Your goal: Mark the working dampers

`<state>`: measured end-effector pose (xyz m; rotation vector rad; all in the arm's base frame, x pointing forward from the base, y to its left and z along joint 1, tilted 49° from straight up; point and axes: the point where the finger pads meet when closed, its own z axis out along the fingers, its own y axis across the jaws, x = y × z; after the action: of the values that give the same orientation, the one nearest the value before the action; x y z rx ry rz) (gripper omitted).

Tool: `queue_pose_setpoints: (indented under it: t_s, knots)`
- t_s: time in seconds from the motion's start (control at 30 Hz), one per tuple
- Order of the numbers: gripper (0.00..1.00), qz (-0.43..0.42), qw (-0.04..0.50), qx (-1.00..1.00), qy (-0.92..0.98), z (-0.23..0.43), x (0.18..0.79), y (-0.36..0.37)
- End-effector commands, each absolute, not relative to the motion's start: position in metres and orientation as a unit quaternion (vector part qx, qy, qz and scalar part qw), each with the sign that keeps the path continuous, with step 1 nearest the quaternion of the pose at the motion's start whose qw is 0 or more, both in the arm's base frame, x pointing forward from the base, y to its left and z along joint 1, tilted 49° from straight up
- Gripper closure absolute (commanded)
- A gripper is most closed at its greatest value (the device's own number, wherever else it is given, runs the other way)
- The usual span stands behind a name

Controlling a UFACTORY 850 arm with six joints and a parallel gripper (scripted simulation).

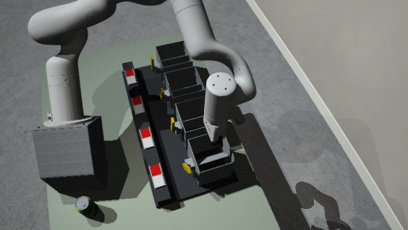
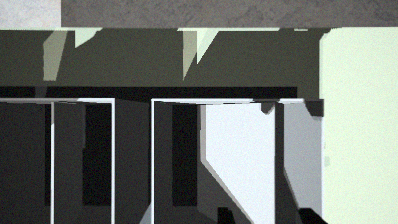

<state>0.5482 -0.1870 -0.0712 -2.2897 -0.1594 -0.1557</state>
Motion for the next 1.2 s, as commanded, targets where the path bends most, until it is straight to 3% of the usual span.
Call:
queue_pose_setpoints:
  t_s: [0.0, 0.93, 1.17]
  knots:
    - [0.61, -0.063, 0.408, -0.909, -0.063, -0.070, 0.549, -0.188]
    - [0.61, -0.063, 0.408, -0.909, -0.063, -0.069, 0.549, -0.187]
    - [0.61, -0.063, 0.408, -0.909, -0.064, -0.016, 0.547, -0.143]
